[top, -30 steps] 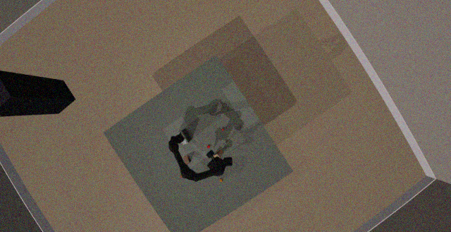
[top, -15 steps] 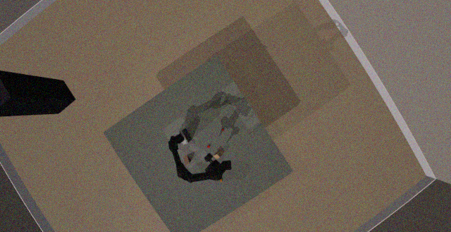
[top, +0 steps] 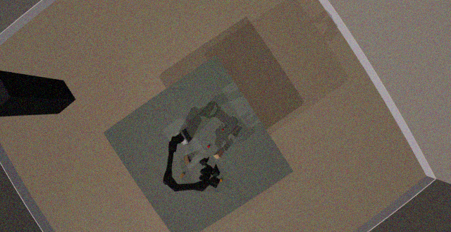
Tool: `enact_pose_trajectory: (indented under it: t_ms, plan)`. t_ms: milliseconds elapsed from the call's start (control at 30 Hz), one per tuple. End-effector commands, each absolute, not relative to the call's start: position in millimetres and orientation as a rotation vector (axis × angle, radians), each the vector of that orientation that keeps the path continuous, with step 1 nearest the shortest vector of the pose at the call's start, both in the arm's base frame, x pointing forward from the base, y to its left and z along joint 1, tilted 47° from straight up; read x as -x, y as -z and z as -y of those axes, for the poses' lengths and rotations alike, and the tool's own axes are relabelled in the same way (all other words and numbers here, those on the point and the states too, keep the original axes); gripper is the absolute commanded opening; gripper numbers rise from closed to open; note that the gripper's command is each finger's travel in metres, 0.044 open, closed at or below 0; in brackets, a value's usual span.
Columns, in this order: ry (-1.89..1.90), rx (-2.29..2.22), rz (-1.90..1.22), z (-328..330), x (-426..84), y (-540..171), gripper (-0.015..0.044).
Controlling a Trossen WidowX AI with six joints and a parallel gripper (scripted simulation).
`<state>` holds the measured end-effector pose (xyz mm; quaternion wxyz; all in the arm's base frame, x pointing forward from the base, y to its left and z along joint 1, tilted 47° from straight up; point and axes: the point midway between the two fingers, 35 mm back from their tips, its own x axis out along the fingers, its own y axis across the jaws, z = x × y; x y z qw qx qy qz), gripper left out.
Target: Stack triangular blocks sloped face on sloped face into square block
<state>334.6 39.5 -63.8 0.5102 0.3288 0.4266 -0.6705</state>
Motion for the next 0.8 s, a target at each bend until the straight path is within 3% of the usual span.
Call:
enact_pose_trajectory:
  t_ms: [0, 367, 767]
  plan:
    - [1.376, -1.116, -1.255, -21.7, -338.1, 60.0, 0.044]
    - [1.327, -1.161, -1.274, -18.6, -339.5, 59.5, 0.044]
    - [1.327, -1.161, -1.274, -15.3, -329.5, 154.1, 0.044]
